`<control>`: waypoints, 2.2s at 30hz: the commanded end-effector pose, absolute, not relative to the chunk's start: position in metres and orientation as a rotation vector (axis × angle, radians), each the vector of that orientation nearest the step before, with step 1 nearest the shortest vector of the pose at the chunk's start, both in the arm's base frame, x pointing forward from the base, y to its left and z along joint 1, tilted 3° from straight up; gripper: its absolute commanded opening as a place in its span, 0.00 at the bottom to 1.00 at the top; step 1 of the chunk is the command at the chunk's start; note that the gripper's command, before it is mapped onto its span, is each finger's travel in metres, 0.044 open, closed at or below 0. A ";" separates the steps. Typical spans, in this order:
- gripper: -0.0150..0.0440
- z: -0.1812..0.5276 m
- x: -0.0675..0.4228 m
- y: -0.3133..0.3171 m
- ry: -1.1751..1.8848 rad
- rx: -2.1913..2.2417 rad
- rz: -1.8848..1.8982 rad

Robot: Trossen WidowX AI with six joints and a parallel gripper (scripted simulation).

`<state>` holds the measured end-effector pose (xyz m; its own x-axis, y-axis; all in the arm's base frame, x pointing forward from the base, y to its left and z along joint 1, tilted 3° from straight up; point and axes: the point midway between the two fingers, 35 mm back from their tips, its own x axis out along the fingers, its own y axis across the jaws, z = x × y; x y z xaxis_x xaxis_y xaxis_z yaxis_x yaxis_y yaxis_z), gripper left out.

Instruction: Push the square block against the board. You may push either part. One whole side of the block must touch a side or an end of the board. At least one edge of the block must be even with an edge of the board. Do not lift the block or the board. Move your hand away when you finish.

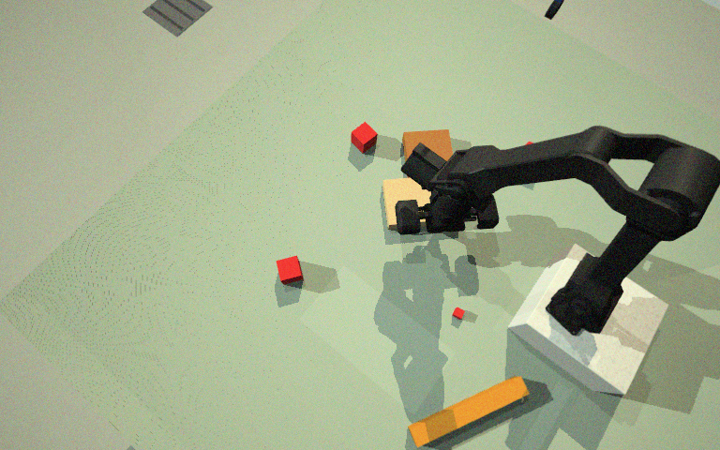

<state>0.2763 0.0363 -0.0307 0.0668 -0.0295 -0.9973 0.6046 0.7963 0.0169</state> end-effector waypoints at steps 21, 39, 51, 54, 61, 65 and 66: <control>0.25 -0.032 0.286 0.030 1.439 0.495 -0.511; 0.25 -0.034 0.263 0.049 1.441 0.496 -0.510; 0.25 -0.001 0.255 0.056 1.445 0.495 -0.508; 0.25 0.020 0.252 0.057 1.442 0.496 -0.510; 0.25 0.019 0.261 0.059 1.443 0.459 -0.458; 0.25 0.022 0.274 0.063 1.464 0.347 -0.355; 0.25 0.023 0.277 0.063 1.468 0.320 -0.329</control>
